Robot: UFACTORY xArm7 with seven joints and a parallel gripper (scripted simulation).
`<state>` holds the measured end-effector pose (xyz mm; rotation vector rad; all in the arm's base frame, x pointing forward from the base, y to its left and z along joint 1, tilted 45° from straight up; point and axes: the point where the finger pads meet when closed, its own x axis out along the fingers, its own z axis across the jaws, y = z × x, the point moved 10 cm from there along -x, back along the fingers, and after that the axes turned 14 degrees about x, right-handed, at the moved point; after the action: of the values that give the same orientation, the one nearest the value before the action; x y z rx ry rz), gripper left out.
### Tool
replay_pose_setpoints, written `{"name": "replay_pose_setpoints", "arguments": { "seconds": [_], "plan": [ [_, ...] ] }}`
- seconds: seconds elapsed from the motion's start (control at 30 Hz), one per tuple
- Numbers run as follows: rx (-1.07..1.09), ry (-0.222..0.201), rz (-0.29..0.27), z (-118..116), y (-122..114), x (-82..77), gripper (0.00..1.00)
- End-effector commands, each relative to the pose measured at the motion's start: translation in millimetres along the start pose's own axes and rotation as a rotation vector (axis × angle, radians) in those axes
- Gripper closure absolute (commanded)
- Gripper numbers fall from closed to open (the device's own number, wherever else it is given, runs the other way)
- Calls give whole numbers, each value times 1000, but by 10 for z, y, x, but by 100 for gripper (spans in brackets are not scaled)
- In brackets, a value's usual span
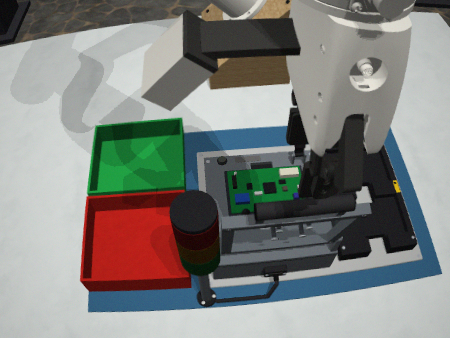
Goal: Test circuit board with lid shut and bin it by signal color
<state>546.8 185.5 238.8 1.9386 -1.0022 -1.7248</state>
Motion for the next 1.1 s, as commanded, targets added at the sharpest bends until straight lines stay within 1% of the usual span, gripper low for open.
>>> {"name": "replay_pose_setpoints", "arguments": {
  "seconds": [0.0,0.37,0.8,1.07],
  "plan": [
    [-1,-3,2,-112,-36,-28,49],
    [-1,-3,2,-117,-37,-14,49],
    [-1,-3,2,-117,-37,129,49],
    [-1,-3,2,-116,-36,159,49]
  ]
}}
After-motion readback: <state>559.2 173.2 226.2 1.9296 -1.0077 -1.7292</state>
